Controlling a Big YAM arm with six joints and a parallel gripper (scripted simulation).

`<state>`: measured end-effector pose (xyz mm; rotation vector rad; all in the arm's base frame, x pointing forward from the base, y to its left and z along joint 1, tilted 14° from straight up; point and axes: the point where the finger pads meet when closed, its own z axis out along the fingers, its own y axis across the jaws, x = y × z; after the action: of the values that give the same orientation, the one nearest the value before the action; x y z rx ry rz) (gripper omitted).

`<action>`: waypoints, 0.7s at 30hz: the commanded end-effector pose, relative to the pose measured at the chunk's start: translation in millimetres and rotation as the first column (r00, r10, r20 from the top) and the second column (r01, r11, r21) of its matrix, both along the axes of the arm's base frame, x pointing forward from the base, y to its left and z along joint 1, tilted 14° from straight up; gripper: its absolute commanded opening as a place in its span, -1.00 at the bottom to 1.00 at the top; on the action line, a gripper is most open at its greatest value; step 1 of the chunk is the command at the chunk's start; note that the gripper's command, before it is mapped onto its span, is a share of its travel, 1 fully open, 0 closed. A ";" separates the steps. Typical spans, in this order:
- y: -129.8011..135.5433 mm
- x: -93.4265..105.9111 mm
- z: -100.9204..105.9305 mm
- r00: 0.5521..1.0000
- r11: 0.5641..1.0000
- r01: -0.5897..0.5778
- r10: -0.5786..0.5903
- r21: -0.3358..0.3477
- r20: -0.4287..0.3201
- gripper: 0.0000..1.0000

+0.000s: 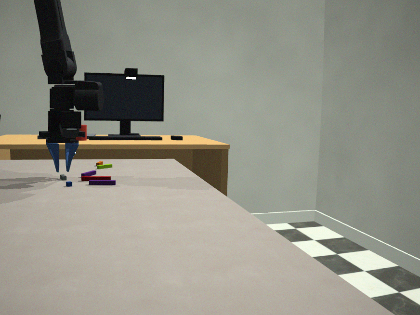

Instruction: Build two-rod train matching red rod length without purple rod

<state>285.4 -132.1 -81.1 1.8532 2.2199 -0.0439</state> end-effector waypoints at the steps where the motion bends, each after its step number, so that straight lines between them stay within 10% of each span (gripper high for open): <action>1: 1.3 5.7 2.8 1.000 1.000 0.002 -0.002 -0.008 0.017 -0.54; 21: 0.1 5.4 -2.7 1.000 1.000 0.004 -0.004 -0.006 0.011 -0.54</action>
<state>286.4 -132.5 -82.0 1.8512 2.2170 -0.0422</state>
